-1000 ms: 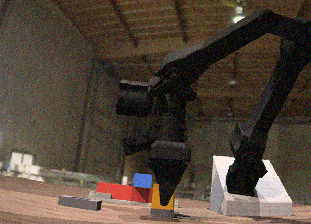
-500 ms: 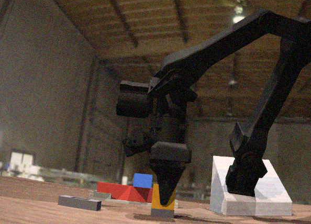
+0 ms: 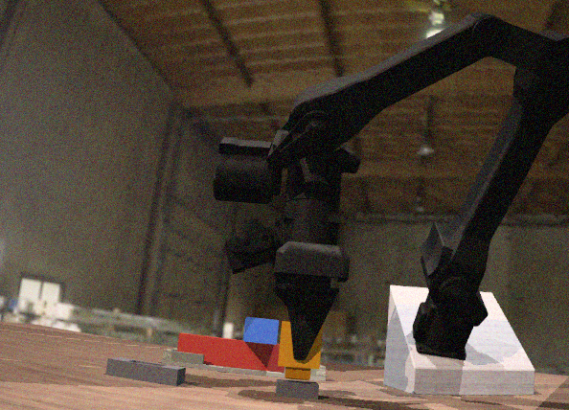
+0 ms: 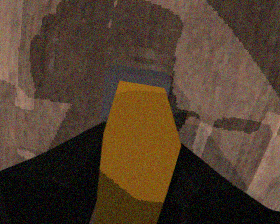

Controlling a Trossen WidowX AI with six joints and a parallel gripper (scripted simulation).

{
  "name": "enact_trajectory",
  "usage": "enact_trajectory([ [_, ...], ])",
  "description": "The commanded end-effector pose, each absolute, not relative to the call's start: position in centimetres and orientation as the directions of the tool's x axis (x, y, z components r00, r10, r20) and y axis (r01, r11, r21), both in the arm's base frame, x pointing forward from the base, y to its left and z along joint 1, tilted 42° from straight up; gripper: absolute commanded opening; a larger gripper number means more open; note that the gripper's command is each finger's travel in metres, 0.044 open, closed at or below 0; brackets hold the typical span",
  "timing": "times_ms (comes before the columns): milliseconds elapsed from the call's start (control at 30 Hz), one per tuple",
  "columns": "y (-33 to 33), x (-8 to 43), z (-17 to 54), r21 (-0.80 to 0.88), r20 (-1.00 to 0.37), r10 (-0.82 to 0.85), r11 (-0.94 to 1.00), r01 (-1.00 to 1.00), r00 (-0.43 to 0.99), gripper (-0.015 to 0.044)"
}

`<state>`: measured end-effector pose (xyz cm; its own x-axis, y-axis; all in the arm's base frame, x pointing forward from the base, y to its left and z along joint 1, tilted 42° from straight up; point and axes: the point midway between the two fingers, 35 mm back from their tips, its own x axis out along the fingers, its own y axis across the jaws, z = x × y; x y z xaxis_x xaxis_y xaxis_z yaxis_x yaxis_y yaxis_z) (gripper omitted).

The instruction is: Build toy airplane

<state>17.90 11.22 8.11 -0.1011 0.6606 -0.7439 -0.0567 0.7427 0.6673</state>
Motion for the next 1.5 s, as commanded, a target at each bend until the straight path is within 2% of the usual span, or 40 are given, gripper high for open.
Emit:
enact_trajectory([
  [0, 10.5, 18.3, 8.9, 0.666, -0.745, 0.660, 0.744, -0.054, -0.095, 0.0000],
  [1100, 3.7, 18.9, 16.7, 0.647, -0.762, 0.646, 0.762, -0.022, -0.045, 0.0000],
  [1467, 2.7, 20.5, 16.2, 0.646, -0.763, 0.644, 0.763, -0.030, -0.047, 0.0000],
])
